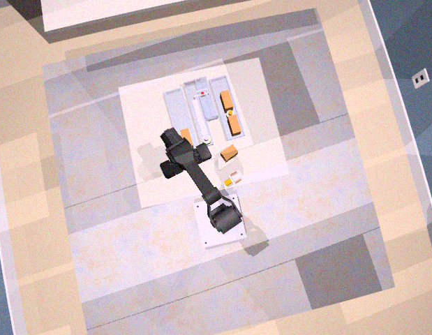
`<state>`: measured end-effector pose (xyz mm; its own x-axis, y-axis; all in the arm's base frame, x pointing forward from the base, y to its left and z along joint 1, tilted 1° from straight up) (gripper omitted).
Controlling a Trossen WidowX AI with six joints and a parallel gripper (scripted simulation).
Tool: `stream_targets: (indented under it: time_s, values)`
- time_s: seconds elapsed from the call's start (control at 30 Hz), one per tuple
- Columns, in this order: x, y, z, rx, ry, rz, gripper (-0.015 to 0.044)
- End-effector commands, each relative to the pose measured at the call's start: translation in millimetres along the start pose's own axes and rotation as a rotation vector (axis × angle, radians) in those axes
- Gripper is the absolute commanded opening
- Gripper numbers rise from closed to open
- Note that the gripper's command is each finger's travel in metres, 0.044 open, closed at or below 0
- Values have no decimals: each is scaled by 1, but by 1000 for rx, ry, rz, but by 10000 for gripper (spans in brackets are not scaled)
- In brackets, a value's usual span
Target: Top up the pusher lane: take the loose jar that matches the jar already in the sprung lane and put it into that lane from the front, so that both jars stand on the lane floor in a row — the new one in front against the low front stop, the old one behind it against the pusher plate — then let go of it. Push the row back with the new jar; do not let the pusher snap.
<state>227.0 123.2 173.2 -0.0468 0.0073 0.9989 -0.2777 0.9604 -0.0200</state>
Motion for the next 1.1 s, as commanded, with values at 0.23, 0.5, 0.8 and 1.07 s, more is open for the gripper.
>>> stream_targets:
  time_s: [0.23,0.5,0.8,1.07]
  values:
    - [-13,-48,-23,-101,-13,12,0]
    - [-22,-84,-32,-150,-5,12,0]
    - [-32,-104,-35,-169,3,8,0]
    - [-52,-104,-35,-169,3,8,0]
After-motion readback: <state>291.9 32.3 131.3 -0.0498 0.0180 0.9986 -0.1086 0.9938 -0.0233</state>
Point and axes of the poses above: the point midway between the two fingers, 35 mm back from their tips, its own x axis back along the fingers, its own y axis across the jaws, z = x × y, the point moved 7 cm from there along x, back along the fingers, and after that the axes turned 5 degrees about -x, right-handed, at the moved point
